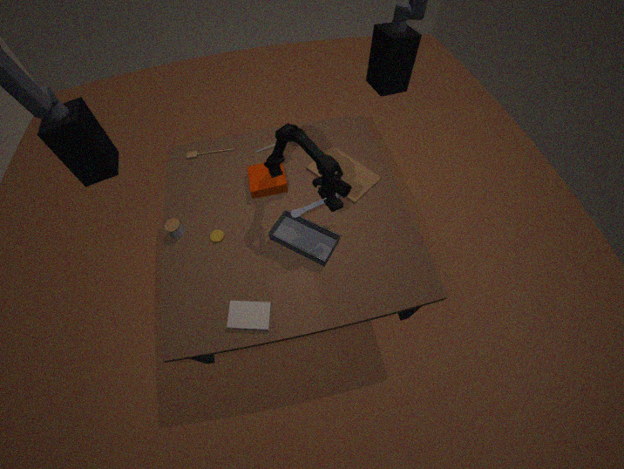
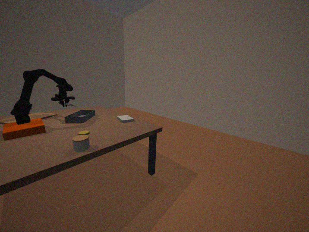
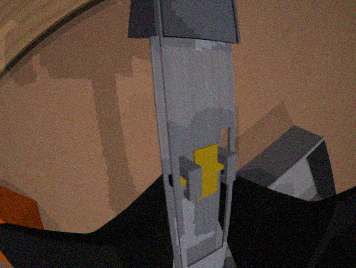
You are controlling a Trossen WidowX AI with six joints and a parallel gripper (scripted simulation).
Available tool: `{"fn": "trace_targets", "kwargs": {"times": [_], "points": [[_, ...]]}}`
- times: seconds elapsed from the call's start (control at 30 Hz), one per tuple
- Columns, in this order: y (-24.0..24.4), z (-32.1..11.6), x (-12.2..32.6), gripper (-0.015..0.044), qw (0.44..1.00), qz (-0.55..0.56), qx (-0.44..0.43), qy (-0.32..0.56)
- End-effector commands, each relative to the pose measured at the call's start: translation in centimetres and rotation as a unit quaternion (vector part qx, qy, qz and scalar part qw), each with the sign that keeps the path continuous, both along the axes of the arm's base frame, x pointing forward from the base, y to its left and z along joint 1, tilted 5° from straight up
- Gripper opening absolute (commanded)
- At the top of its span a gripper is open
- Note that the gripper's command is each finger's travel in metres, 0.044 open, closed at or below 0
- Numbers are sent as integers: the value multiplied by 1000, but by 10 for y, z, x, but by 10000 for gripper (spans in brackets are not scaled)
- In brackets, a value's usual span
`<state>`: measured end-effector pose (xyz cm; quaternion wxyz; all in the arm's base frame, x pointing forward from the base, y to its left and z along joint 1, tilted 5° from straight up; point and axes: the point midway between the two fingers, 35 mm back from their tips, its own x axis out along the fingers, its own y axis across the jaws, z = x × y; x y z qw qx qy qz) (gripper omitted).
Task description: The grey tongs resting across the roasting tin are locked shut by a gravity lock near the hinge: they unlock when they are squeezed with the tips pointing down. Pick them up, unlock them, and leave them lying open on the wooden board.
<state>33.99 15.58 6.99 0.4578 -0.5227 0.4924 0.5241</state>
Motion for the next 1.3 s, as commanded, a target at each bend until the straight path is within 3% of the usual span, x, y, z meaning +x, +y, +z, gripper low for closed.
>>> {"fn": "trace_targets", "kwargs": {"times": [0.0,0.43,0.77,1.27], "points": [[22,5,-7,-150,999,-44,3,-4],[80,12,-42,-150,985,-175,0,-6],[90,12,-50,-150,980,-197,0,-6],[146,15,-107,-150,939,-344,-2,-7]]}}
